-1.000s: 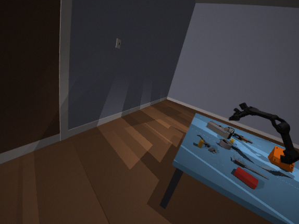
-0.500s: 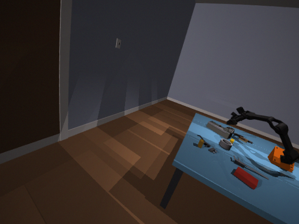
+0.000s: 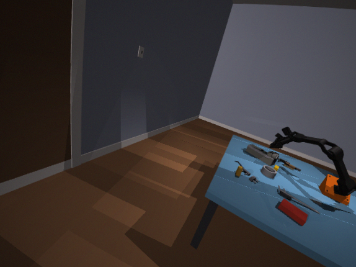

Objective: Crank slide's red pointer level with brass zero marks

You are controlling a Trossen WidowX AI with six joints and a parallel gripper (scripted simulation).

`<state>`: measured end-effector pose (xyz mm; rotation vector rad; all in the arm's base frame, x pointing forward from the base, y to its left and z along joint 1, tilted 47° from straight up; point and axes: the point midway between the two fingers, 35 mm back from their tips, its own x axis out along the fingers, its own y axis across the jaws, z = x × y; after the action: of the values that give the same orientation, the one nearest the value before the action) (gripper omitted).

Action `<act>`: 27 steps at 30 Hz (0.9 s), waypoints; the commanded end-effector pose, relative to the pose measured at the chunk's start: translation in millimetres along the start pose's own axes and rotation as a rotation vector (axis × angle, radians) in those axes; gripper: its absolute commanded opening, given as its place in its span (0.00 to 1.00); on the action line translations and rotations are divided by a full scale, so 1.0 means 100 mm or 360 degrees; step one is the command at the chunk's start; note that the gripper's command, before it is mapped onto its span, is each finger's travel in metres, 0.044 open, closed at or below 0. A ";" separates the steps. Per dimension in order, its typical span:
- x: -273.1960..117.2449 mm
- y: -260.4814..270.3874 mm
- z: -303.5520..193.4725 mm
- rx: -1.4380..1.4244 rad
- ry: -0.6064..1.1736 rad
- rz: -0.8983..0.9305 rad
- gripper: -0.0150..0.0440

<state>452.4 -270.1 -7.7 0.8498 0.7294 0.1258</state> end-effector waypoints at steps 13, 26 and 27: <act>-0.01 -0.02 0.01 0.0006 -0.0006 -0.0009 0.42; 0.00 0.00 0.00 0.0001 0.0001 0.0000 0.25; 0.00 0.00 0.00 0.0001 0.0001 0.0000 0.25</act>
<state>452.3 -270.1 -7.9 0.8505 0.7298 0.1256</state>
